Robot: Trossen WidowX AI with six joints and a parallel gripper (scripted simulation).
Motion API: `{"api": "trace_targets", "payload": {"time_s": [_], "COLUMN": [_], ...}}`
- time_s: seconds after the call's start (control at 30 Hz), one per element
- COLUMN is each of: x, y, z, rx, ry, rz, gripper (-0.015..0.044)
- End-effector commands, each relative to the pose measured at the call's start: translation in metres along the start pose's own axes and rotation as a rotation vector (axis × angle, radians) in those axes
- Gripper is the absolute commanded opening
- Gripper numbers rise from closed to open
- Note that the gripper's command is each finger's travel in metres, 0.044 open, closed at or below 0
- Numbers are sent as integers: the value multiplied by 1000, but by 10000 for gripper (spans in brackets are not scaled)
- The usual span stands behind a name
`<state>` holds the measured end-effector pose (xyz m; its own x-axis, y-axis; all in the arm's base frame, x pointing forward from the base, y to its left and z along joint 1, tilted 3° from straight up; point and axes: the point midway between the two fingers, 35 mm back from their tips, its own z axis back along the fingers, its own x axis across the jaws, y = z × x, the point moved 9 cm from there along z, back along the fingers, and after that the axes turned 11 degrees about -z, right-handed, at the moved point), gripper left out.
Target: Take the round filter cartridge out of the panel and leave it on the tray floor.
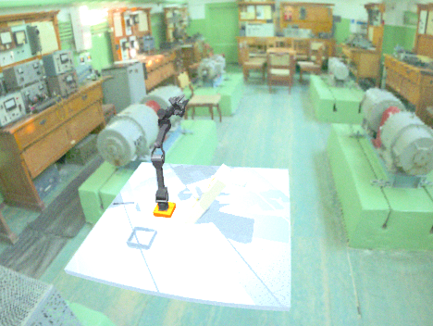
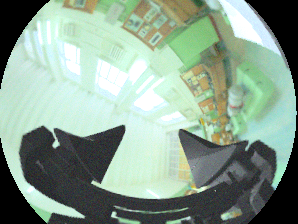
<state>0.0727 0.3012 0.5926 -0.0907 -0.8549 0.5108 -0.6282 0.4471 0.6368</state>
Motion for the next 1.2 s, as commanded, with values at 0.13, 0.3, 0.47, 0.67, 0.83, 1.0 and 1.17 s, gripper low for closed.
{"api": "trace_targets", "payload": {"time_s": [0.13, 0.3, 0.47, 0.67, 0.83, 1.0, 1.17], "x": [6, 21, 38, 57, 73, 90, 106], "y": [-37, -96, -147, -193, -230, -264, -295], "z": [-22, -42, -46, -39, -26, -6, 21], "rx": [-10, -33, -37, -5, 66, 196, 405], "ry": [21, 108, 242, 424, 620, 859, 1132], "rz": [499, 1189, 1727, 2179, 2515, 2803, 3022], "gripper": [269, 138, 104, 104, 104, 104, 104]}}
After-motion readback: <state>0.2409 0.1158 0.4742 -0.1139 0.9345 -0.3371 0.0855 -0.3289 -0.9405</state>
